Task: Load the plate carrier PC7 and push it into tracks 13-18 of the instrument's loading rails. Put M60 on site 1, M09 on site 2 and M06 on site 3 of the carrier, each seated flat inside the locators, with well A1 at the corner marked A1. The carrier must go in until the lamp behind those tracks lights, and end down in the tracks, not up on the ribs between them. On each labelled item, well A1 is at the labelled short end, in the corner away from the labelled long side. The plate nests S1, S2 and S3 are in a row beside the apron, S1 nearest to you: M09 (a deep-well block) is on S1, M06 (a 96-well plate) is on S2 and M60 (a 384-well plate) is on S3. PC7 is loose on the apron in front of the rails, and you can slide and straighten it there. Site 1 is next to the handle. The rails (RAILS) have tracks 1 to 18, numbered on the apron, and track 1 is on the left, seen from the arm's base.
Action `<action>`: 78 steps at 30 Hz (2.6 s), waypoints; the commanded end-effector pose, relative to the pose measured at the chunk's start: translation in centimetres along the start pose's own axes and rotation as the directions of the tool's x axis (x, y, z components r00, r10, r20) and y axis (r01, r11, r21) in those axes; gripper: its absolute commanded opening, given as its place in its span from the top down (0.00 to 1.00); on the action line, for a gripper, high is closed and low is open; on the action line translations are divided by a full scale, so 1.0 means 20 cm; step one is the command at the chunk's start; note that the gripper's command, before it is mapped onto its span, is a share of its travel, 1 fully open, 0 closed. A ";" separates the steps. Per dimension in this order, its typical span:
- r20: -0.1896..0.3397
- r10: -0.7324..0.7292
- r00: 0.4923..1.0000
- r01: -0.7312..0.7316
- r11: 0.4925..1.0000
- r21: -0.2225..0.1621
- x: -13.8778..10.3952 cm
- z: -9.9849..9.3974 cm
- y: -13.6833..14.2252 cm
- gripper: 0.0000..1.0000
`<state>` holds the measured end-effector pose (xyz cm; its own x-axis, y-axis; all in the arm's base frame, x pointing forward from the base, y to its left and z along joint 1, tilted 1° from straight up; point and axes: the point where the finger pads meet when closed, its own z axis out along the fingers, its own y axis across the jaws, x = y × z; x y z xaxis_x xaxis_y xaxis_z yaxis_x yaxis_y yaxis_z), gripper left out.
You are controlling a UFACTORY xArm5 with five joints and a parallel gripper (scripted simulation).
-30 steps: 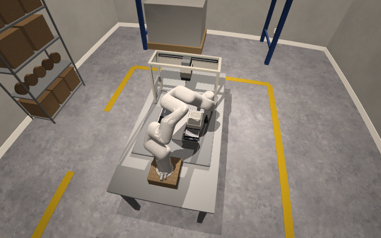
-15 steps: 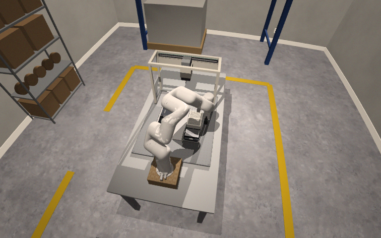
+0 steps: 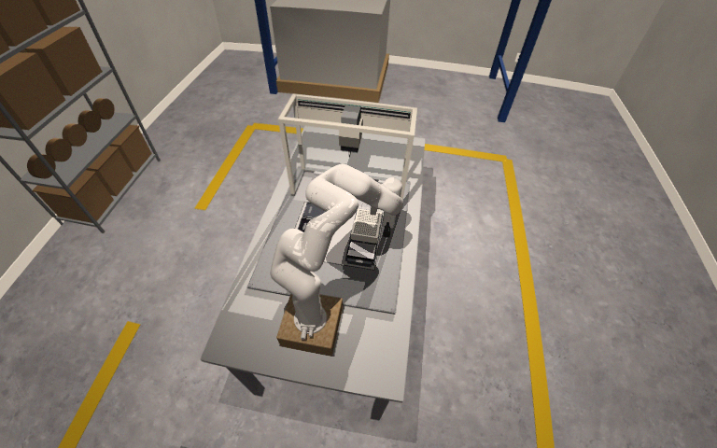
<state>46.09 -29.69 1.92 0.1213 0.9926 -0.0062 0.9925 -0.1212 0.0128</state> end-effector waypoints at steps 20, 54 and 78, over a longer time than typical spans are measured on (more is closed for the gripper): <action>-0.014 0.000 1.000 0.000 1.000 -0.011 0.00 0.17 0.01 0.00; -0.014 0.000 1.000 0.000 1.000 -0.011 0.00 0.30 0.01 0.00; -0.014 0.000 1.000 0.000 1.000 -0.011 0.00 0.37 0.01 0.00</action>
<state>46.22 -29.63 -5.45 0.1213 0.9926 -0.0059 0.9926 -0.1212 0.0123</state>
